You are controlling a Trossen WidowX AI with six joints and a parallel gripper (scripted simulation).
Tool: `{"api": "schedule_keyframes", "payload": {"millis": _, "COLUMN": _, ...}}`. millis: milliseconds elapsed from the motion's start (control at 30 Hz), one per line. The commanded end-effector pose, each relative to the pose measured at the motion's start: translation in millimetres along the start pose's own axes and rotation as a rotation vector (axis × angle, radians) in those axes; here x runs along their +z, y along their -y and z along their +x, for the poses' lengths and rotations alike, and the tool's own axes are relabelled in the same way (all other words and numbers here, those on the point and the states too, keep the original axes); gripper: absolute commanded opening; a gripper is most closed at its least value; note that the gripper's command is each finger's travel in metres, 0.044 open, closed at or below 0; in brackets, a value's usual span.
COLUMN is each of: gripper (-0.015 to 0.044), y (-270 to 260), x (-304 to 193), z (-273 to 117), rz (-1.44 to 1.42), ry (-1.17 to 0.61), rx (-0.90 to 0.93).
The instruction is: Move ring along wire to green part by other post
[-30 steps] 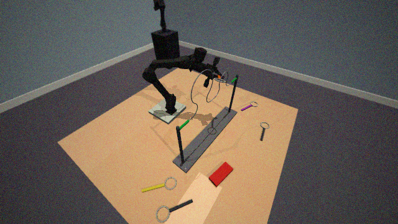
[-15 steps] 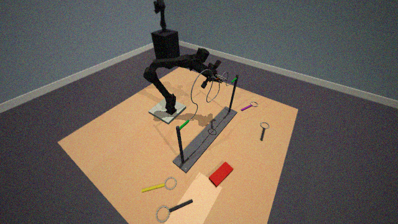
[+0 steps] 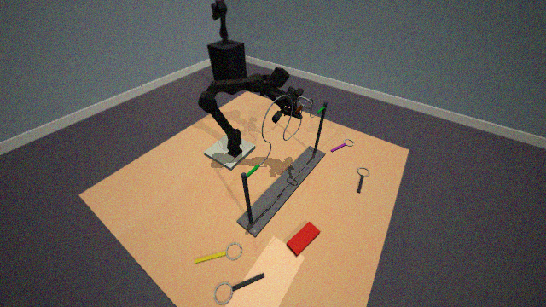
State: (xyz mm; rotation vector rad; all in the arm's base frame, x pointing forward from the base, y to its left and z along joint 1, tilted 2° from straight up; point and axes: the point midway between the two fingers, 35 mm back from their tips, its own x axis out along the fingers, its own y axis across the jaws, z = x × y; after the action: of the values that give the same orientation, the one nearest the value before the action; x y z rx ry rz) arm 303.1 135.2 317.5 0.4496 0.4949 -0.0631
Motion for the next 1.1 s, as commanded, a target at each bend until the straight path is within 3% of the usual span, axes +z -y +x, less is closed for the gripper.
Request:
{"api": "schedule_keyframes", "payload": {"millis": 0, "gripper": -0.015, "y": 5, "x": 0, "z": 2, "rz": -0.069, "ry": 0.008, "rx": -0.041}}
{"api": "schedule_keyframes", "payload": {"millis": 1067, "gripper": -0.015, "y": 50, "x": 17, "z": -2, "rz": -0.67, "ry": 0.086, "rx": -0.38}}
